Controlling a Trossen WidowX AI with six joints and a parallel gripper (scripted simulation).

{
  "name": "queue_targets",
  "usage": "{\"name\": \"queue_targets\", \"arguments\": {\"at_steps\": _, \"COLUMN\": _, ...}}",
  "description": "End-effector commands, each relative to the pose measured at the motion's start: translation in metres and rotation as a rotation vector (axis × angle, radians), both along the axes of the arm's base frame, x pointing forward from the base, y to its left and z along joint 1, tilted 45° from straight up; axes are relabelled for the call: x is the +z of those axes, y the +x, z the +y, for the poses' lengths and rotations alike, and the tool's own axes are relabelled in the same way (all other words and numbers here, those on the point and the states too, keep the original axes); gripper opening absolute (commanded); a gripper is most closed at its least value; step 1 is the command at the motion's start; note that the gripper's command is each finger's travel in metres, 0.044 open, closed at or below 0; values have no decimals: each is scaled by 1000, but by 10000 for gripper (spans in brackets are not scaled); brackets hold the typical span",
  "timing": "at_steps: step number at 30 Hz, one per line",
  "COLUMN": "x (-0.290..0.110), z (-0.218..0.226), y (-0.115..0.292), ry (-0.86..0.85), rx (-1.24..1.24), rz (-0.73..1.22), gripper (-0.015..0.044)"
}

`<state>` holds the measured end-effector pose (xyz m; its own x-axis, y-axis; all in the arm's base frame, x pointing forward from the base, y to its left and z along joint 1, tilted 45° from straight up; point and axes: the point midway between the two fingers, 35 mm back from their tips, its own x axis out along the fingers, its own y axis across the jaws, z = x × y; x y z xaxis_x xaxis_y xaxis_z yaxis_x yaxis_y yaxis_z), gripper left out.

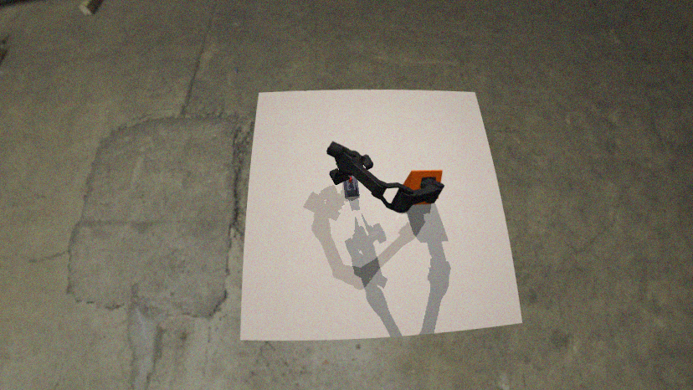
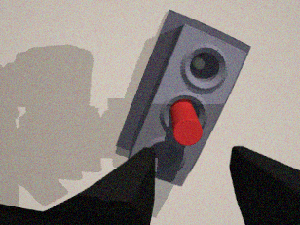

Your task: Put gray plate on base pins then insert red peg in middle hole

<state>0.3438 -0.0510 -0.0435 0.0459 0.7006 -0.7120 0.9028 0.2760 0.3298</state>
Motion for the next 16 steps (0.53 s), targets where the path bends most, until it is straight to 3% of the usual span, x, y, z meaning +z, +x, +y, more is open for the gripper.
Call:
{"name": "queue_targets", "arguments": {"at_steps": 1, "x": 2, "z": -2, "y": 0, "ry": -3, "rx": 5, "rz": -2, "gripper": 150}}
{"name": "queue_targets", "arguments": {"at_steps": 16, "x": 9, "z": -9, "y": 0, "ry": -3, "rx": 5, "rz": -2, "gripper": 150}}
